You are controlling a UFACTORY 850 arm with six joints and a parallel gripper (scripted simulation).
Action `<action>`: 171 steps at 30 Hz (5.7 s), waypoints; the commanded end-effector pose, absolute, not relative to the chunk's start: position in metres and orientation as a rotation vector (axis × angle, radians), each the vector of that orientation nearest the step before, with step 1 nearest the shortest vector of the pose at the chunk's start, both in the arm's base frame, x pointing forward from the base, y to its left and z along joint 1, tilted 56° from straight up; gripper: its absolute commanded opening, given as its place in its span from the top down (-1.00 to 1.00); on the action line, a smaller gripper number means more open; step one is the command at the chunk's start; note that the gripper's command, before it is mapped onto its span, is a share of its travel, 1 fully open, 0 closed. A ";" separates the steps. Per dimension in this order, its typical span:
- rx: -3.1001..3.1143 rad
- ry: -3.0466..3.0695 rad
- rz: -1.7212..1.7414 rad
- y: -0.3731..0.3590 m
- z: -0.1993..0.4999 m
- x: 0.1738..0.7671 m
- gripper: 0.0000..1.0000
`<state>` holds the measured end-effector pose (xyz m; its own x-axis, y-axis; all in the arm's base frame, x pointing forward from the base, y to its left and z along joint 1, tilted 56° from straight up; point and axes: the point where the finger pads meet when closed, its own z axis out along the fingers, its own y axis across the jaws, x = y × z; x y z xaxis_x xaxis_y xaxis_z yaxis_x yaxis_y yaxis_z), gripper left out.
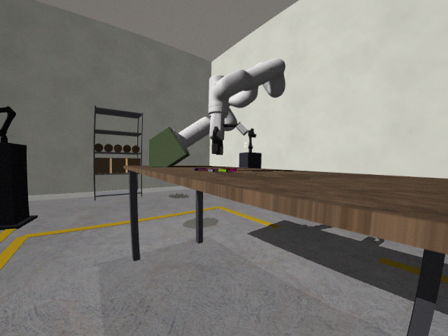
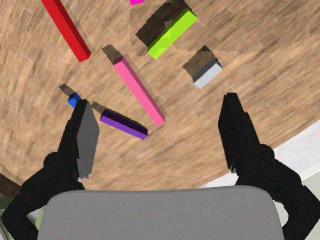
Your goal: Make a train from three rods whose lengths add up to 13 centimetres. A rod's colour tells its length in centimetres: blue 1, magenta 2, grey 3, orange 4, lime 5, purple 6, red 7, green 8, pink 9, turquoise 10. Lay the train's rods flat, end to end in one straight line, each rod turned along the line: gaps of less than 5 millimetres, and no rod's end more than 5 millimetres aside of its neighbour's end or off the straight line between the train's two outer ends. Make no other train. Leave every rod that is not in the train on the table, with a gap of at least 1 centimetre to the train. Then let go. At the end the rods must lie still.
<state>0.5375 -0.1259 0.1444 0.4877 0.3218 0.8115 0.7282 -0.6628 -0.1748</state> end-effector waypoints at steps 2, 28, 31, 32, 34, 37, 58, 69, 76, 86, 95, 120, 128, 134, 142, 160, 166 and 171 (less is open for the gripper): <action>-2.231 -0.865 -1.066 -0.127 0.145 0.538 -1.00; -2.231 -0.865 -1.066 -0.127 0.145 0.538 -1.00; -2.231 -0.865 -1.066 -0.127 0.145 0.538 -1.00; -2.231 -0.865 -1.066 -0.127 0.145 0.538 -1.00; -2.231 -0.865 -1.066 -0.127 0.145 0.538 -1.00; -2.231 -0.865 -1.066 -0.127 0.145 0.538 -1.00; -2.231 -0.865 -1.066 -0.127 0.145 0.538 -1.00; -2.231 -0.865 -1.066 -0.127 0.145 0.538 -1.00; -2.231 -0.865 -1.066 -0.127 0.145 0.538 -1.00; -2.172 -1.130 -1.164 -0.105 0.138 0.488 -1.00; -2.106 -1.347 -1.236 -0.084 0.133 0.448 0.51; -2.106 -1.347 -1.236 -0.084 0.133 0.448 0.51; -2.106 -1.347 -1.236 -0.084 0.133 0.448 0.51; -2.106 -1.347 -1.237 -0.084 0.133 0.448 0.51; -2.106 -1.347 -1.237 -0.082 0.132 0.449 0.51; -2.106 -1.347 -1.238 -0.069 0.120 0.458 0.51; -2.106 -1.347 -1.238 -0.062 0.115 0.462 0.51; -2.106 -1.347 -1.238 -0.058 0.111 0.465 0.51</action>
<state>0.4632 -0.0601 0.1129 0.1664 0.5539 0.8158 0.8603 -0.4859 0.1544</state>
